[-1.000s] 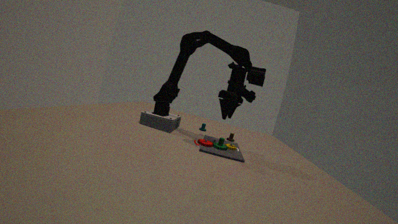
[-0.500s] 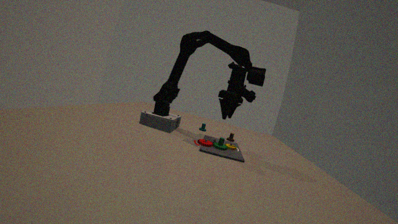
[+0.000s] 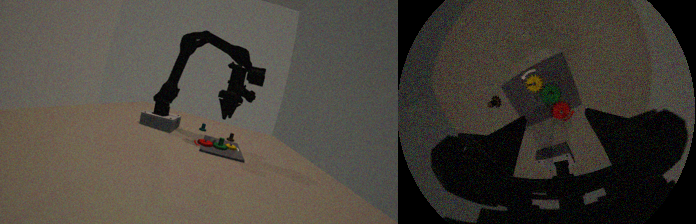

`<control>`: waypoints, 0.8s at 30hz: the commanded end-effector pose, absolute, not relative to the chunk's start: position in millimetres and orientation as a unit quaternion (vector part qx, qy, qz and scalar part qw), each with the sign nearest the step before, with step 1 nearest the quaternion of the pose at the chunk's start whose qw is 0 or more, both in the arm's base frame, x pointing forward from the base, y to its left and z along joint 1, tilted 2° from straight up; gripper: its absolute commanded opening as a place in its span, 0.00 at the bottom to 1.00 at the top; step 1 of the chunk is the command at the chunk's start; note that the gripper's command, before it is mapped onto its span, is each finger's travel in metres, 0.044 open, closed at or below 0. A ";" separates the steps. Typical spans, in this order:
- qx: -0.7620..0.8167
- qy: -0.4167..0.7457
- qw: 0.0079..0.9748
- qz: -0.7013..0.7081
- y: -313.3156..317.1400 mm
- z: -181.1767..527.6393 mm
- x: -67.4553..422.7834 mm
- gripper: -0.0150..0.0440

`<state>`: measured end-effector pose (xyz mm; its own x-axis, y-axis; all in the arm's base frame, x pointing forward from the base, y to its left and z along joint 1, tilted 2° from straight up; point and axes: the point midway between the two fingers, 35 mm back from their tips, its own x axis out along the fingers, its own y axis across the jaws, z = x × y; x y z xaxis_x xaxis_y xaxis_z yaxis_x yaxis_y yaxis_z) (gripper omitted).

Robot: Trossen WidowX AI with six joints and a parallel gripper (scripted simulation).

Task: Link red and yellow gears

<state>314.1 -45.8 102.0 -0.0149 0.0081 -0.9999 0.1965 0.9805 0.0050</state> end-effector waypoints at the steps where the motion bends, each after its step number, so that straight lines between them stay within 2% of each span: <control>1: 0.072 0.709 0.699 -0.067 -45.8 102.7 314.1 1.00; 4: 0.071 0.706 0.702 -0.064 -23.0 106.2 317.0 1.00; 12: 0.071 0.697 0.713 -0.043 100.8 124.9 302.8 1.00; 18: 0.077 0.704 0.705 -0.045 179.1 135.9 262.5 1.00; 24: 0.080 0.712 0.696 -0.055 247.2 147.7 196.2 1.00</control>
<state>227.7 219.4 139.0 -0.0135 0.0324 -0.9994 0.1790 0.9834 0.0295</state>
